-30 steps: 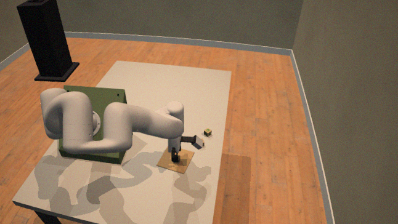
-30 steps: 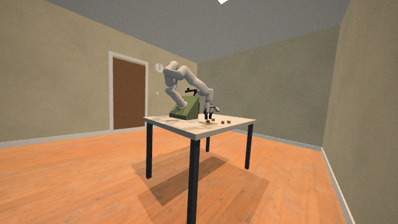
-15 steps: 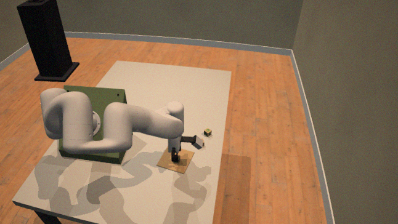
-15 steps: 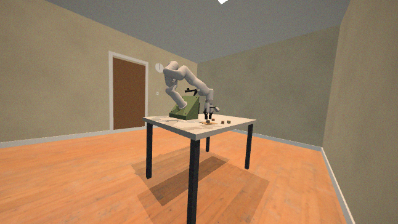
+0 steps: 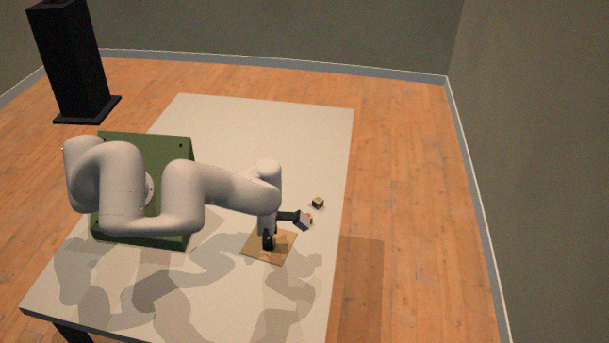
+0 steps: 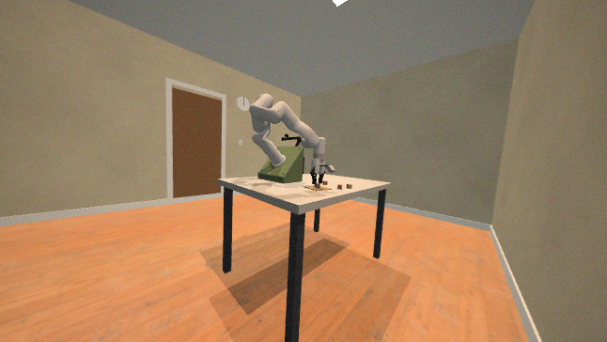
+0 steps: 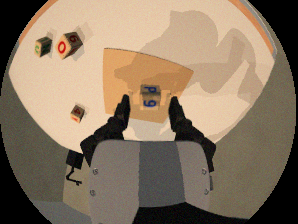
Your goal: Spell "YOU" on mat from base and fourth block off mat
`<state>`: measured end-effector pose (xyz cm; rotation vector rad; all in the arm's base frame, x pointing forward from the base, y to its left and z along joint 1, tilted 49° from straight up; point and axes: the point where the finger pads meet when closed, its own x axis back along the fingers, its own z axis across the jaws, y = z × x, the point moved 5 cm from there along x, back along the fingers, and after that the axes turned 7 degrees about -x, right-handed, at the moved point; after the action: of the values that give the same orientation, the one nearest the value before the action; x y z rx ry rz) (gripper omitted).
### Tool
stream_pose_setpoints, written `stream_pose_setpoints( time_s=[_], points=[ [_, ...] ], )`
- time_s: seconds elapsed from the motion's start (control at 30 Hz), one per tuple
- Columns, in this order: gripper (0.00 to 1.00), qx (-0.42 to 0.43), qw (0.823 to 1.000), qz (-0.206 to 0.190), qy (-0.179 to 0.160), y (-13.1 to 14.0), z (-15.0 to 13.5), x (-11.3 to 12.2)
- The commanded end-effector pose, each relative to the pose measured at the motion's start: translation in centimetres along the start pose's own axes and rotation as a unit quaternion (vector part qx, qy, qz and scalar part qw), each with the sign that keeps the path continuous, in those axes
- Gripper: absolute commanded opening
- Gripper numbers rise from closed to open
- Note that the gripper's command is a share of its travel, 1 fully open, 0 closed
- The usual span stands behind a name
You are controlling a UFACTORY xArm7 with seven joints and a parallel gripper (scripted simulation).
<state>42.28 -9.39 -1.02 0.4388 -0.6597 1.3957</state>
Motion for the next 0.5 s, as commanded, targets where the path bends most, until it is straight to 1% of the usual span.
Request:
stream_pose_setpoints(
  time_s=[0.0, 0.27, 0.47],
  points=[
    [0.69, 0.000, 1.000, 0.002, -0.001, -0.1, -0.1, -0.2],
    [0.69, 0.000, 1.000, 0.002, -0.001, -0.1, -0.1, -1.7],
    [0.69, 0.000, 1.000, 0.002, -0.001, -0.1, -0.1, -2.1]
  ],
)
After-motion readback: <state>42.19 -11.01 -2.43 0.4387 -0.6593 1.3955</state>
